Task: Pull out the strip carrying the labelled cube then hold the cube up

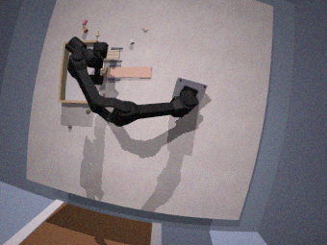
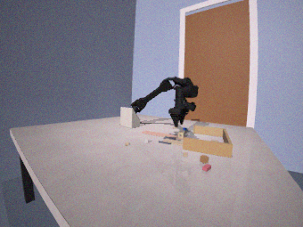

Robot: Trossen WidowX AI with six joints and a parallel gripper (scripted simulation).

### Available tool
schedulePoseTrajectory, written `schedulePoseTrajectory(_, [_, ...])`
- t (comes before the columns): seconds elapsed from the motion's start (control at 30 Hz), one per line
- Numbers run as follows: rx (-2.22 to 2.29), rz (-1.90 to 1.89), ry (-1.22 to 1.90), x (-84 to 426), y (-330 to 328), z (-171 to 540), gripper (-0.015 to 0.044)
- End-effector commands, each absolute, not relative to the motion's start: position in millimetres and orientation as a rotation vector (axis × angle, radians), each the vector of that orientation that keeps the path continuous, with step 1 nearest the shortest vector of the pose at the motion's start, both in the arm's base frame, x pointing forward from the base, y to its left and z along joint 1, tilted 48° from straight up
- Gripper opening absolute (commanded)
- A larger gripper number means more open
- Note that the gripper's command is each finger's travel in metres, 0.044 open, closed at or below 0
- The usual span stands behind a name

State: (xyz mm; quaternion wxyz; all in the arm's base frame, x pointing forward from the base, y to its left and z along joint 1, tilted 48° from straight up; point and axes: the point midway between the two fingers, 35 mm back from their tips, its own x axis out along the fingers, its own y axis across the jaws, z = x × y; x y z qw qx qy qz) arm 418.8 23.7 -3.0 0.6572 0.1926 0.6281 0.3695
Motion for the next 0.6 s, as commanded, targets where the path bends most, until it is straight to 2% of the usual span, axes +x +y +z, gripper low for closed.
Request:
schedulePoseTrajectory(0.0, [0.442,0.842,1.429,429,33,0,0.044])
schedulePoseTrajectory(0.07, [0.442,0.842,1.429,431,35,1,0.044])
schedulePoseTrajectory(0.3, [0.442,0.842,1.429,431,41,-5,0.0256])
schedulePoseTrajectory(0.57, [0.442,0.842,1.428,431,51,-15,0.025])
